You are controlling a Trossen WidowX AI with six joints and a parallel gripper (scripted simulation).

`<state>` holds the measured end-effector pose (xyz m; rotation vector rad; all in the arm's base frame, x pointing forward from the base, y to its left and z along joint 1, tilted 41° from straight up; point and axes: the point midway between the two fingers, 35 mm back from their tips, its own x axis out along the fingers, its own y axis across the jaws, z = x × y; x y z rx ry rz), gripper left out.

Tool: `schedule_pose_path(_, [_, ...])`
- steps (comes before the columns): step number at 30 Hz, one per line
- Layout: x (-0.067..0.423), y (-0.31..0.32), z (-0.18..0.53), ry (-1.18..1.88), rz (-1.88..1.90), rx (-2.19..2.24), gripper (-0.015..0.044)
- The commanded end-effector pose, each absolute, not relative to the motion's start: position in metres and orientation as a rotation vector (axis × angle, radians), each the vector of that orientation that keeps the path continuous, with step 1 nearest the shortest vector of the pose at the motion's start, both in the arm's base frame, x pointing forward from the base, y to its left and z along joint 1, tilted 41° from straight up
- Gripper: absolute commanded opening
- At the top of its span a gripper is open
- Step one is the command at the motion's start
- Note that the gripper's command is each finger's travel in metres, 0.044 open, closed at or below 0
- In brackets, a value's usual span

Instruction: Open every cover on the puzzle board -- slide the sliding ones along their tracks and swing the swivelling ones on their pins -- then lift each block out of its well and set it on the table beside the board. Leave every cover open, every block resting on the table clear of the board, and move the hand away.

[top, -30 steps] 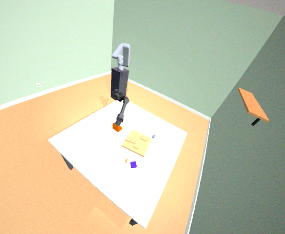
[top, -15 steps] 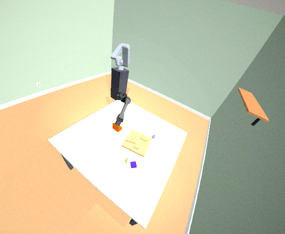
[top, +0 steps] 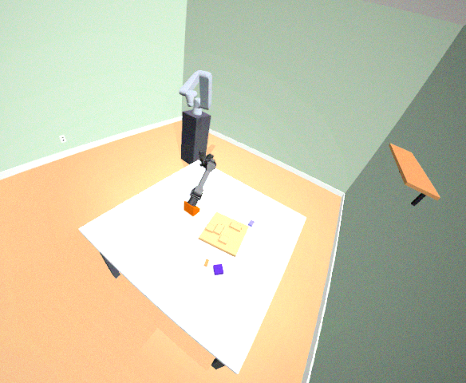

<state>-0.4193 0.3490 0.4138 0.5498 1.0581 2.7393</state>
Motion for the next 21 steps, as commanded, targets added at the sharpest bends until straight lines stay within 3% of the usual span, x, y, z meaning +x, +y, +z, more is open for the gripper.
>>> schedule_pose_path(1, [-0.404,0.36,0.421,1.005,2.708,0.571,0.0])
schedule_pose_path(21, [-0.319,0.419,0.441,0.791,2.519,0.626,0.0])
